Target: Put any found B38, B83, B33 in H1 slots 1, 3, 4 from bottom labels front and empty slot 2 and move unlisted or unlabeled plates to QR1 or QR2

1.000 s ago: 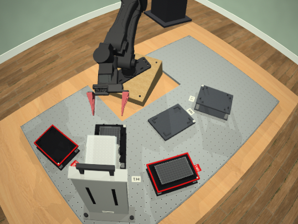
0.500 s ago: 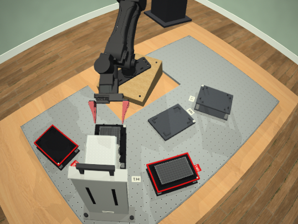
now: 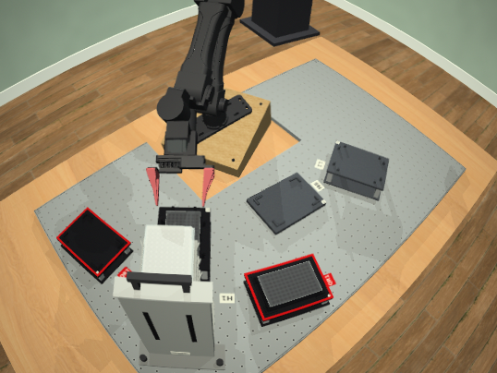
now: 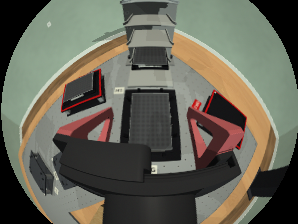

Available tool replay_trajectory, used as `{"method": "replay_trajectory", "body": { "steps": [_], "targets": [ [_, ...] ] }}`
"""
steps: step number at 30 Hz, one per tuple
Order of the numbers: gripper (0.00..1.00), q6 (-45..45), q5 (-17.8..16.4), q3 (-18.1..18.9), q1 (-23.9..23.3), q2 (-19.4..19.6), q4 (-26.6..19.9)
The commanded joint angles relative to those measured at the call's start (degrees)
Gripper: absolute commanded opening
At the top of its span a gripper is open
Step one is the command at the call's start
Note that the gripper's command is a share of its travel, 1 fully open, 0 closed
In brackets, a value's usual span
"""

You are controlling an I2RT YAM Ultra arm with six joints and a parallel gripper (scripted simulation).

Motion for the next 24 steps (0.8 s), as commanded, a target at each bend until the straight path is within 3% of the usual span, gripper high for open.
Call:
{"method": "replay_trajectory", "body": {
  "steps": [1, 13, 21, 24],
  "targets": [
    [1.00, 0.01, -0.03, 0.29, 0.00, -0.09, 0.25],
    [1.00, 0.01, -0.03, 0.29, 0.00, -0.09, 0.25],
    [1.00, -0.15, -0.46, -4.15, -0.41, 6.74, 11.49],
    [1.00, -0.16, -0.50, -4.66, -0.46, 7.82, 13.07]
  ]
}}
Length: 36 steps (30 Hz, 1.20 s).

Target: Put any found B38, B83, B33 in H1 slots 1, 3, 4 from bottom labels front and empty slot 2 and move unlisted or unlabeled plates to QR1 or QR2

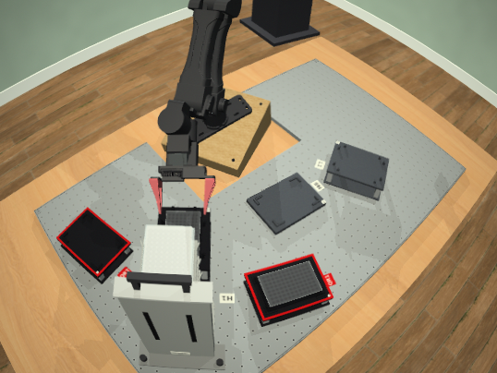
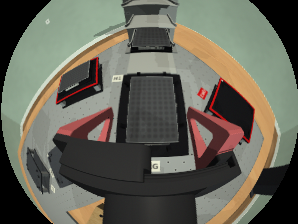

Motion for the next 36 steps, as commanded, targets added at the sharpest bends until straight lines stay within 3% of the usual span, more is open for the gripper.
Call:
{"method": "replay_trajectory", "body": {
  "steps": [1, 2, 28, 36],
  "targets": [
    [1.00, -0.11, -0.24, -0.50, -0.13, 1.75, 5.80],
    [1.00, -0.12, -0.28, -0.98, -0.17, 2.93, 7.46],
    [1.00, -1.19, -4.05, -7.80, -4.08, -0.81, 10.19],
    [1.00, -1.23, -4.20, -8.76, -4.23, 2.08, 14.02]
  ]
}}
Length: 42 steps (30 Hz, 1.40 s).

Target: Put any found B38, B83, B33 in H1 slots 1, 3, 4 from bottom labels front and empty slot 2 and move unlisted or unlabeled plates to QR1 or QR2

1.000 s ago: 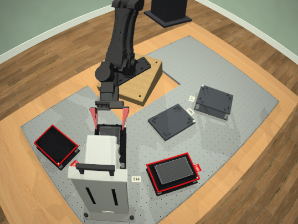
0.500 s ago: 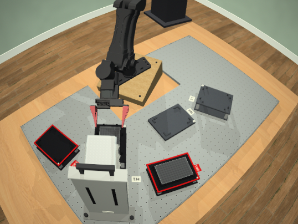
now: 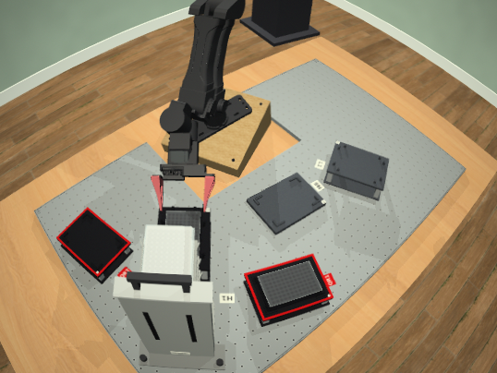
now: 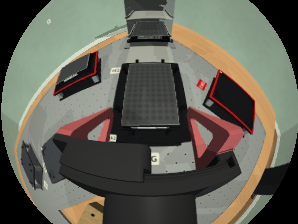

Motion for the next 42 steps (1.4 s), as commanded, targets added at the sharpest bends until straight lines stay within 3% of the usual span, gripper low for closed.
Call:
{"method": "replay_trajectory", "body": {
  "steps": [1, 14, 29, 42],
  "targets": [
    [1.00, -0.10, -0.29, -0.13, -0.10, 1.07, 2.26],
    [1.00, -0.16, -0.52, -1.74, -0.34, 7.72, 10.48],
    [1.00, -0.25, -0.82, -3.50, -0.65, 19.16, 23.65],
    [1.00, -0.25, -0.82, -3.50, -0.66, 19.31, 23.81]
  ]
}}
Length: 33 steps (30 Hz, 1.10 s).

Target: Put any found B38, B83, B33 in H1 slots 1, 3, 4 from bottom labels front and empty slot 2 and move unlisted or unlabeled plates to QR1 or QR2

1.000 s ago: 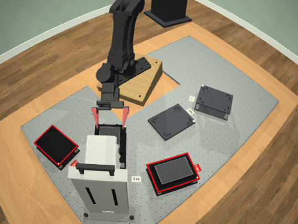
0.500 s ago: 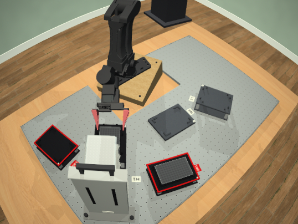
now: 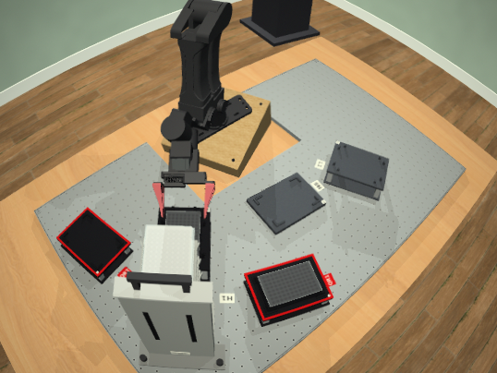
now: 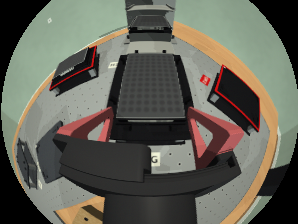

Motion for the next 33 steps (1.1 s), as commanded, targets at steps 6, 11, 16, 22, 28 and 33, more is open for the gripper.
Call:
{"method": "replay_trajectory", "body": {
  "steps": [6, 11, 16, 22, 28, 33],
  "targets": [
    [0.86, -0.01, 0.10, 0.06, -0.09, -0.06, 0.18],
    [0.86, -0.01, 0.10, 0.06, -0.09, -0.06, 0.18],
    [0.86, -0.01, 0.10, 0.06, -0.09, -0.06, 0.18],
    [0.86, -0.01, 0.10, 0.06, -0.09, -0.06, 0.18],
    [0.86, -0.01, 0.11, 0.09, -0.08, -0.72, -0.53],
    [0.86, 0.00, 0.12, 0.34, -0.07, -3.31, -3.37]
  ]
}}
